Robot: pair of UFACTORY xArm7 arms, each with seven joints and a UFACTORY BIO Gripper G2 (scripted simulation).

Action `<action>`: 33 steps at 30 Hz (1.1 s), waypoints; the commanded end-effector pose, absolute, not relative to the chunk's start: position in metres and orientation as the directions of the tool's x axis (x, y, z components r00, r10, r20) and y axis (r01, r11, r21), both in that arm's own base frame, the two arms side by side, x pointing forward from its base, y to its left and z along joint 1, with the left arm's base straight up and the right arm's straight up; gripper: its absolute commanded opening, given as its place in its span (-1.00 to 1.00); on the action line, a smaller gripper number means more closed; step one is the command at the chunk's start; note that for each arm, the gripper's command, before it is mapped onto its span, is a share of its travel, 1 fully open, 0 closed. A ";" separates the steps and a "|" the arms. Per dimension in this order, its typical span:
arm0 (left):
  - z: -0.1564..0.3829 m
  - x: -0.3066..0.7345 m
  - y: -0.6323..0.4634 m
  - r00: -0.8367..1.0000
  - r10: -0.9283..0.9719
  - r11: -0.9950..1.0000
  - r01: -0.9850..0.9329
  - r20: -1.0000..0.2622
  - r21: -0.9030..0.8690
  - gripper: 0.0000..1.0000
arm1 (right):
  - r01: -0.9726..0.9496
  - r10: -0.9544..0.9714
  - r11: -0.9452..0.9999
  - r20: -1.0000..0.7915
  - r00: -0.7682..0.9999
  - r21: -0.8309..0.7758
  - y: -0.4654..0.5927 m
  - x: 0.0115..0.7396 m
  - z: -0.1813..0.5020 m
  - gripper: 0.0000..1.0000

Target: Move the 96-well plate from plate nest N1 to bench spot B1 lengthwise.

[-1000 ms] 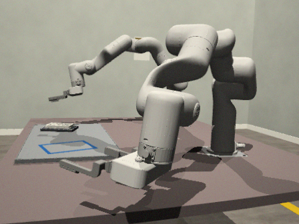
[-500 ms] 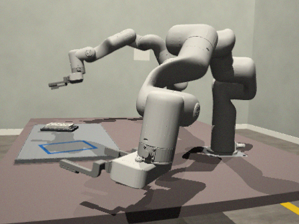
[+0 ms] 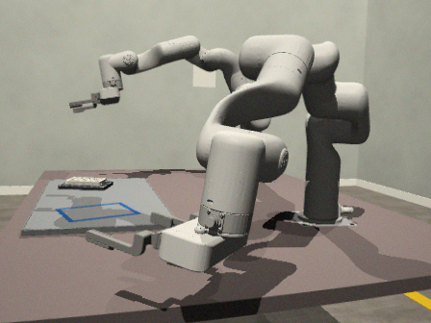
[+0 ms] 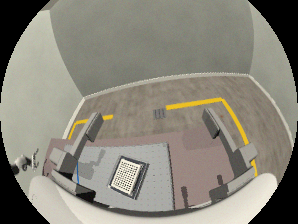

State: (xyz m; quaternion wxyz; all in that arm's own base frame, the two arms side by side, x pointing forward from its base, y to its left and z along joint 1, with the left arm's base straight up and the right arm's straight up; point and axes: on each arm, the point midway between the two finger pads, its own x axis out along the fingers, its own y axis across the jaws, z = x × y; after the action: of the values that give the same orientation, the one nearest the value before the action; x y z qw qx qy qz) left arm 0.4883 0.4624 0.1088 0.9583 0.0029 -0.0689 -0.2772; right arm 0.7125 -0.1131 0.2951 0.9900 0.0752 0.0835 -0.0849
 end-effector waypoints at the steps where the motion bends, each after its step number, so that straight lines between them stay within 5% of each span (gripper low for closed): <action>1: 0.112 0.489 0.463 0.836 -0.532 0.846 0.531 0.131 0.050 1.00 | 0.180 -0.156 0.974 -0.172 0.973 0.135 -0.113 0.713 0.300 1.00; 33: 0.112 0.489 0.463 0.836 -0.532 0.846 0.531 0.131 0.050 1.00 | 0.333 -0.282 0.923 -0.246 0.927 0.195 -0.125 0.676 0.302 1.00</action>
State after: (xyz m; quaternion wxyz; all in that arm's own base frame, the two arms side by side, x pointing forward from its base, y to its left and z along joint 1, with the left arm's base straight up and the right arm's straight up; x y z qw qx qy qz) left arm 0.4883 0.4624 0.1088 0.9583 0.0029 -0.0689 -0.2772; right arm 0.6827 -0.1233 0.2993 0.9778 0.1095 0.1044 -0.1448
